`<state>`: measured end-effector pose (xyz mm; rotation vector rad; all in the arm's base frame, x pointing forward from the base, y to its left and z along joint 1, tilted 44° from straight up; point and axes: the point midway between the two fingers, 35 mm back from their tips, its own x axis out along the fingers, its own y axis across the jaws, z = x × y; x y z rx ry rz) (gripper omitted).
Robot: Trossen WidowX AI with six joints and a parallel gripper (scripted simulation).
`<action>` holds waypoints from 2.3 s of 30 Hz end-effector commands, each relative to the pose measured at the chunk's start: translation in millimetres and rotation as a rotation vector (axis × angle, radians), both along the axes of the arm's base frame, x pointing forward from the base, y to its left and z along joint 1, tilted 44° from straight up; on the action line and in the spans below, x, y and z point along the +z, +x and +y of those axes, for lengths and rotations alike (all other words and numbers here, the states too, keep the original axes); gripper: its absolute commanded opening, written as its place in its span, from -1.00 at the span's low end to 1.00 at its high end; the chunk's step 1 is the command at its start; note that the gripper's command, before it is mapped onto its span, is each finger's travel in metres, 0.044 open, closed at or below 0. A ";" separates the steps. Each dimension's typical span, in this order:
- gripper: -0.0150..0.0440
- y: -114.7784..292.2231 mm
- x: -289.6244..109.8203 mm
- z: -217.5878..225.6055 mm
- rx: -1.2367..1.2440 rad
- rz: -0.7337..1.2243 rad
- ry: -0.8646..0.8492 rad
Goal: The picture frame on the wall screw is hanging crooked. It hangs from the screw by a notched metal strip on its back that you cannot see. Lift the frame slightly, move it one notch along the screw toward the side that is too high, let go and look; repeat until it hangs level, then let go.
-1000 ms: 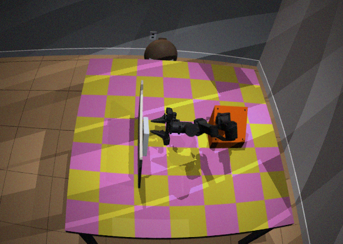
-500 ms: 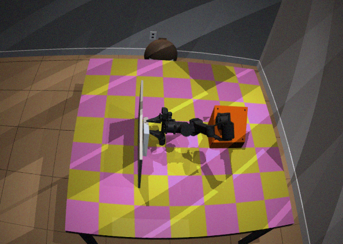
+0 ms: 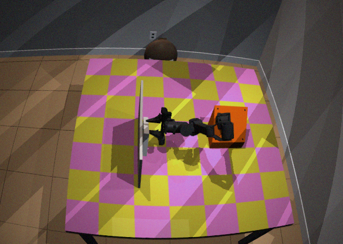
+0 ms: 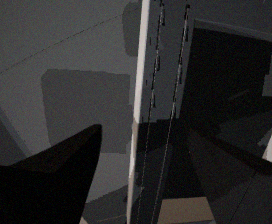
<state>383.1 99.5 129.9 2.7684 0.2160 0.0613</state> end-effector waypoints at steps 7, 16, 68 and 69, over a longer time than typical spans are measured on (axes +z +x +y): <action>0.39 0.1 -0.7 1.0 0.006 0.004 0.003; 0.39 0.1 -1.1 1.4 0.006 0.004 0.003; -0.49 0.9 1.3 -4.2 0.006 0.003 0.002; -0.49 0.9 1.3 -4.3 0.006 0.003 0.002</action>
